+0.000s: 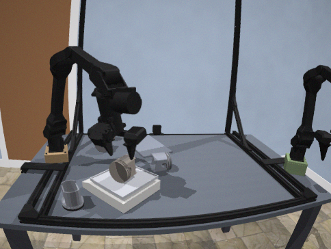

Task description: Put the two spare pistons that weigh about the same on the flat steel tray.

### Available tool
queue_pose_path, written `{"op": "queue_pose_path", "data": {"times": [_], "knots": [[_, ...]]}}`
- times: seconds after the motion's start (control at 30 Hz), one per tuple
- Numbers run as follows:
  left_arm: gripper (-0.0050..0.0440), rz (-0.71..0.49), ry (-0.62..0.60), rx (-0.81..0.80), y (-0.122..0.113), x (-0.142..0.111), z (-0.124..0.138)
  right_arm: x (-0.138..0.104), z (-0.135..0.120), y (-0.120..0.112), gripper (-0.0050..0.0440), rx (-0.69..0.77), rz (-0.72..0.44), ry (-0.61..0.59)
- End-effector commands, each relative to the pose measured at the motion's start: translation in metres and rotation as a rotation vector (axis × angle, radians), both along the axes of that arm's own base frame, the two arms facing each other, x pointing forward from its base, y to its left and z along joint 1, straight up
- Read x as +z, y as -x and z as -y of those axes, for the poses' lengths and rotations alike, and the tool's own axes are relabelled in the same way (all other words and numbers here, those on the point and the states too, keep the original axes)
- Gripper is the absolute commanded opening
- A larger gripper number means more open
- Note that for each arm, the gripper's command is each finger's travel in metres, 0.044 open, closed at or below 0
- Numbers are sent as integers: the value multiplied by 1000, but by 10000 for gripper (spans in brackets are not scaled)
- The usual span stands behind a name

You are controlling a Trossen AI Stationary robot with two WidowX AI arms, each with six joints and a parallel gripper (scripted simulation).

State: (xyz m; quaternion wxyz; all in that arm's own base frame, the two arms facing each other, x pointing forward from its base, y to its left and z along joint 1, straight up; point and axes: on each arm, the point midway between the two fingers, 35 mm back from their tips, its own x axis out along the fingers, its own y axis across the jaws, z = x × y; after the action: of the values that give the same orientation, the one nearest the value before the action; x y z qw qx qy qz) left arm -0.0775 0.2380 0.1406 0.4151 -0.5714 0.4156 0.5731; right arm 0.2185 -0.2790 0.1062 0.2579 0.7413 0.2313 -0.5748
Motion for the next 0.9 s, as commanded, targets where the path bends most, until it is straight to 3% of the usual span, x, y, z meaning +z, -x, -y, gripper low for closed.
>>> {"op": "queue_pose_path", "data": {"times": [0.0,0.6,0.87], "knots": [[440,2,1,-1,0,0,0,10,1,1,378,3,8,9],[440,2,1,-1,0,0,0,39,2,5,378,4,8,12],[440,2,1,-1,0,0,0,39,2,5,378,161,-8,34]]}}
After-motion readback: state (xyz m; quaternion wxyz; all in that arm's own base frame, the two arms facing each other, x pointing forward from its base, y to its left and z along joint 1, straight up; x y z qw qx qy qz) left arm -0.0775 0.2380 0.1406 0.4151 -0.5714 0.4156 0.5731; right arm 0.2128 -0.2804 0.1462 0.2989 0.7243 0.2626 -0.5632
